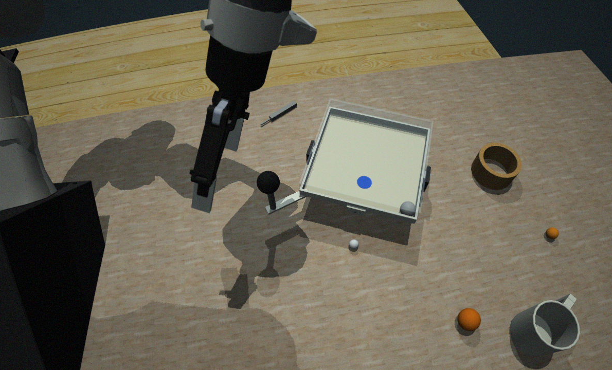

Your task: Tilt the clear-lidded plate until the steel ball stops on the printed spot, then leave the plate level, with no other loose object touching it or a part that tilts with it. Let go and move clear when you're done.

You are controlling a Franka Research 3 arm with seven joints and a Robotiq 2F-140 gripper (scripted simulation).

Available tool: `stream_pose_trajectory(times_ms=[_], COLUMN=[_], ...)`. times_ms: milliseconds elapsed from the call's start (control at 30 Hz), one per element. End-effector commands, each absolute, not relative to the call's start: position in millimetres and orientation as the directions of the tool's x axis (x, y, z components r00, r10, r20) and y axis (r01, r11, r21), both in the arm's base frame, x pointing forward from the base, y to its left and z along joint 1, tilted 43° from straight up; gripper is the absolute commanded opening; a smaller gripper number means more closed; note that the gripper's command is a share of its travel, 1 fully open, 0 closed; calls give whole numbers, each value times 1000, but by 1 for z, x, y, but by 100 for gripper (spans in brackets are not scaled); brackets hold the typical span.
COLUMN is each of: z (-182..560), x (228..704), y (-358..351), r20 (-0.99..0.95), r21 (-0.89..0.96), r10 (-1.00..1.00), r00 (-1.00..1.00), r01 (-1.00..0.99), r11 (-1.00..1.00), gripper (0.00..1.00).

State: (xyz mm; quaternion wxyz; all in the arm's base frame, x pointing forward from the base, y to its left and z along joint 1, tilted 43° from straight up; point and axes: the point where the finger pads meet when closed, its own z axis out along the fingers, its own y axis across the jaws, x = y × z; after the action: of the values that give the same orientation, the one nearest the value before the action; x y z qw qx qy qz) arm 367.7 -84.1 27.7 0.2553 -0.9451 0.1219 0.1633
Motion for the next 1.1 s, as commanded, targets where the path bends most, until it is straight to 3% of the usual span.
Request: stream_pose_trajectory(times_ms=[0,233,267,433,500,633,667,1067], z=[28,28,30,30,31,31,33,36], x=[383,383,399,399,413,413,424,439], y=[-79,-79,-77,-77,-78,-78,-80,-85], r20=[-449,-460,-499,-508,-551,-551,-586,-631], r21=[-391,-382,-372,-364,-341,-341,-318,-280], r10=[-380,-412,-523,-545,-632,-632,-681,-719], r00=[808,787,691,667,545,545,440,293], r01=[-561,-594,-716,-739,-838,-838,-897,-950], r11=[-730,-708,-591,-567,-426,-426,-306,-141], gripper=[100,100,100,100,100,100,100,100])
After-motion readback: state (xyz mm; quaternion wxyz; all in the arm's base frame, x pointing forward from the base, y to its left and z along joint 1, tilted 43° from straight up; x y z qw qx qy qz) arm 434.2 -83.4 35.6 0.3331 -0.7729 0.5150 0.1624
